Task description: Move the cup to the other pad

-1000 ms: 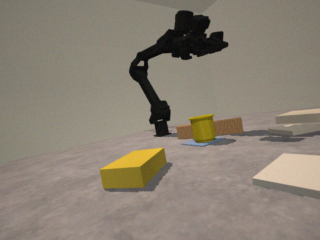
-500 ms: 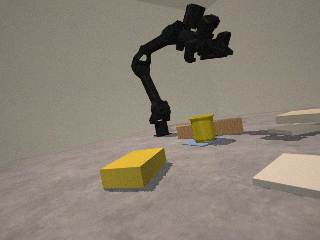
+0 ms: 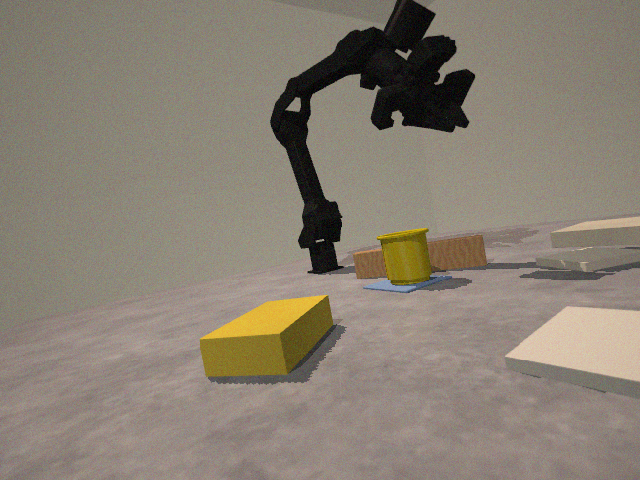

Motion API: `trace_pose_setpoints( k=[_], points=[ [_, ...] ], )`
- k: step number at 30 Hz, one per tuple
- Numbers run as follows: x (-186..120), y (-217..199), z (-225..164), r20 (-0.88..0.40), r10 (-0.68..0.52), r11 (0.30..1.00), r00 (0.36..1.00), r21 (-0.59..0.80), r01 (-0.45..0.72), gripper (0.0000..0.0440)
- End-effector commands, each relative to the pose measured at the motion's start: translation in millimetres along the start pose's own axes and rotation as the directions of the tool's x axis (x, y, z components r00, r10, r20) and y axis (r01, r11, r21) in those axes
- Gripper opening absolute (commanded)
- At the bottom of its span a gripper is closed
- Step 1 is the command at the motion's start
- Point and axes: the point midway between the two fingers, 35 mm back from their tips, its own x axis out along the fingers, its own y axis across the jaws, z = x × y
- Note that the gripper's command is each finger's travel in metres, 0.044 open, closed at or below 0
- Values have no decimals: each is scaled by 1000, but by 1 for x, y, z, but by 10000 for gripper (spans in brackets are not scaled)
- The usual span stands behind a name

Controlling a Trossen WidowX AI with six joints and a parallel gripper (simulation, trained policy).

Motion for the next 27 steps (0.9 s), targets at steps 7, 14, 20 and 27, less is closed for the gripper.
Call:
trace_pose_setpoints(
  k=[7,14,20,27],
  points=[
    [9,-8,-6,-128,-65,998,990,-21,62,135],
    [16,-17,-11,-219,-111,993,969,-55,102,134],
    [22,-27,-15,-294,-152,987,944,-93,130,126],
    [31,-43,-22,-379,-196,978,904,-146,151,124]
  ],
)
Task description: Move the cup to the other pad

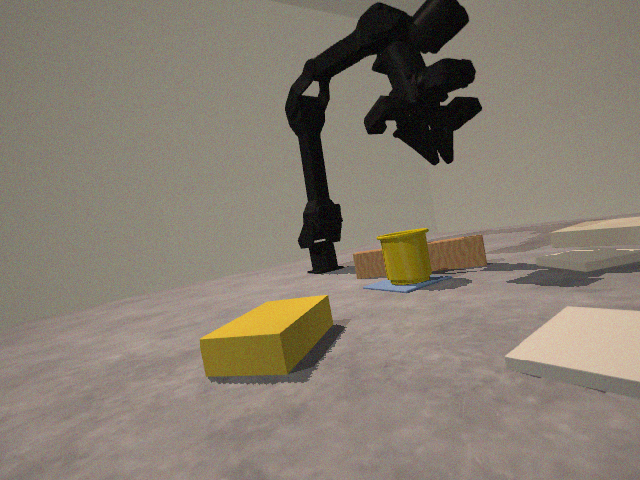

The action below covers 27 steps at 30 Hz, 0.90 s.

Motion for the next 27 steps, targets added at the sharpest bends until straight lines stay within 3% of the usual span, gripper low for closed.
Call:
trace_pose_setpoints(
  k=[1,27],
  points=[
    [6,-8,-1,-46,-23,999,999,-24,22,124],
    [65,-59,-26,-289,-108,983,951,-174,58,151]
  ],
)
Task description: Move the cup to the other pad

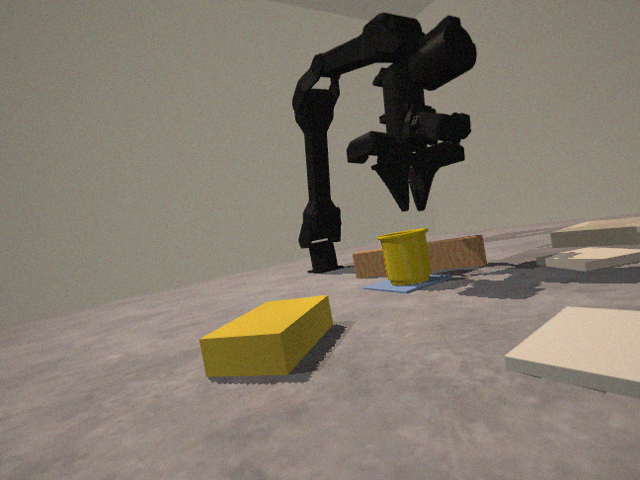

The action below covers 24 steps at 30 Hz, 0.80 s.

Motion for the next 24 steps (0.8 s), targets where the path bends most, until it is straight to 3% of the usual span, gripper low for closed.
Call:
trace_pose_setpoints(
  k=[1,18,24],
  points=[
    [13,-5,-2,-26,-7,1000,1000,-22,6,153],
    [76,-6,-9,-101,9,986,995,-166,-25,173],
    [82,-7,-13,-113,8,968,994,-248,-36,37]
  ],
)
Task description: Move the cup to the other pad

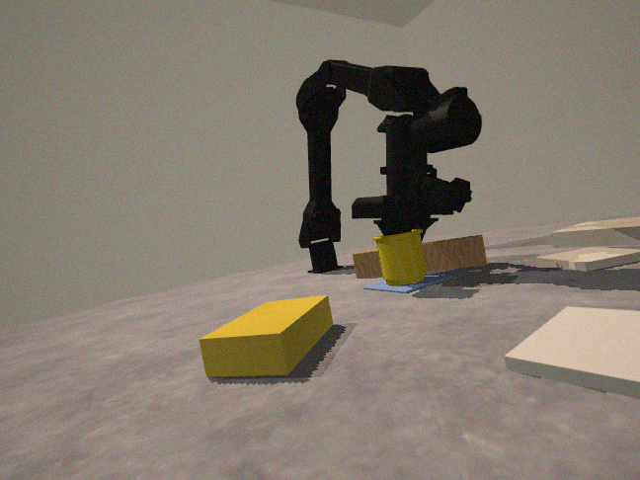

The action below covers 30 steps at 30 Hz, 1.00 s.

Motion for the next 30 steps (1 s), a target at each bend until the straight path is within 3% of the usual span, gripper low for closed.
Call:
trace_pose_setpoints(
  k=[1,2,30],
  points=[
    [2,0,-2,-5,4,999,1000,-49,-4,14],
    [2,0,-3,-8,4,998,1000,-61,-4,0],
    [-73,35,-15,47,30,975,998,-223,-19,0]
  ],
)
